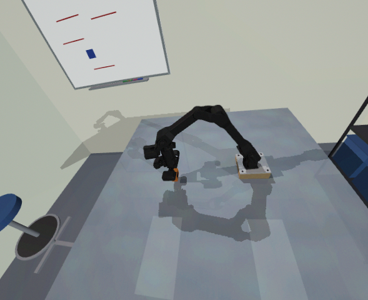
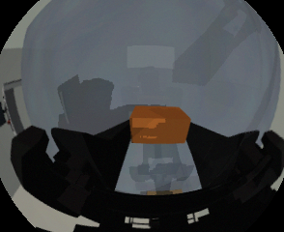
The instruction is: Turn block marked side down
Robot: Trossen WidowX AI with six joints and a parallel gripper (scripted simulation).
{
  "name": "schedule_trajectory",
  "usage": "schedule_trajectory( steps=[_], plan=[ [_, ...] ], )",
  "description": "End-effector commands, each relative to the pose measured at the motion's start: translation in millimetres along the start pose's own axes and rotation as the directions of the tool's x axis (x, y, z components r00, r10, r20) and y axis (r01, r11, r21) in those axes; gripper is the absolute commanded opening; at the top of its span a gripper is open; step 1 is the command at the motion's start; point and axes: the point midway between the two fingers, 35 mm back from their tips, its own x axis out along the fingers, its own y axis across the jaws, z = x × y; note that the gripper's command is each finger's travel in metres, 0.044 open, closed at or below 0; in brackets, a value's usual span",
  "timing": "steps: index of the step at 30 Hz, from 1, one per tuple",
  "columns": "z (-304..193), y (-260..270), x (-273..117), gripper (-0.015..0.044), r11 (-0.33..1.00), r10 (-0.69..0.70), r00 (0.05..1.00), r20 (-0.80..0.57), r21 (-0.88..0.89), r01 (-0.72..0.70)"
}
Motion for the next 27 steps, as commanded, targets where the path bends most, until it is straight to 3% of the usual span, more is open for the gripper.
schedule_trajectory(
  steps=[1, 27],
  plan=[
    [1, 1, -6, 0.0, 1.0, 0.005, 1.0, 0.01, -0.001, -0.005],
    [4, 2, 7, 0.0, 1.0, 0.005, 0.936, 0.353, -0.007, -0.002]
  ],
)
